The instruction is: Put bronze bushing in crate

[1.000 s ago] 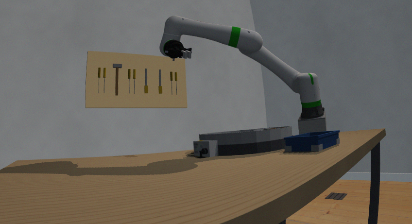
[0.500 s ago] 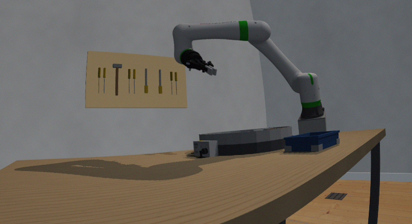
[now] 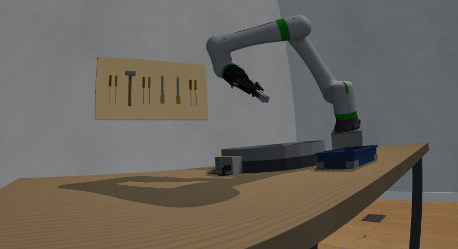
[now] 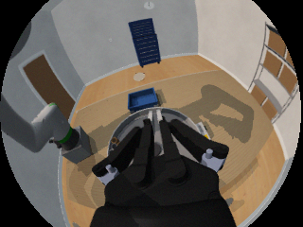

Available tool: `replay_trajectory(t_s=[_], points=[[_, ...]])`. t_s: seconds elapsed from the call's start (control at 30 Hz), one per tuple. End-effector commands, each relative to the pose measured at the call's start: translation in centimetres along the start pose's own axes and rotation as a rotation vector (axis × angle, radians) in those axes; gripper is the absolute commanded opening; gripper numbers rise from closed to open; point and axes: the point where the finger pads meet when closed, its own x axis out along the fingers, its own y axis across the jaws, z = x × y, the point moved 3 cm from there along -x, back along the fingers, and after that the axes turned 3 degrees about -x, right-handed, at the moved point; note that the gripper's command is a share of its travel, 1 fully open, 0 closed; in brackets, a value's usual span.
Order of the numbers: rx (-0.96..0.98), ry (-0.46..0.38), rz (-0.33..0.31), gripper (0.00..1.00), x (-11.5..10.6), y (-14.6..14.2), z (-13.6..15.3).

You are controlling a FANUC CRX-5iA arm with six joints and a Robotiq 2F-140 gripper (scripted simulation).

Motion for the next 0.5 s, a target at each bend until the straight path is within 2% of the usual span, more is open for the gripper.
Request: replay_trajectory(t_s=[0.0, 0.23, 0.3, 0.47], points=[[-0.02, -0.041, -0.012, 0.06, 1.8, -3.5, 1.1], [-0.043, -0.101, -0.046, 0.06, 4.7, -9.0, 2.8], [-0.043, -0.101, -0.046, 0.06, 4.7, -9.0, 2.8], [-0.054, -0.14, -0.066, 0.06, 6.6, -12.2, 3.7]])
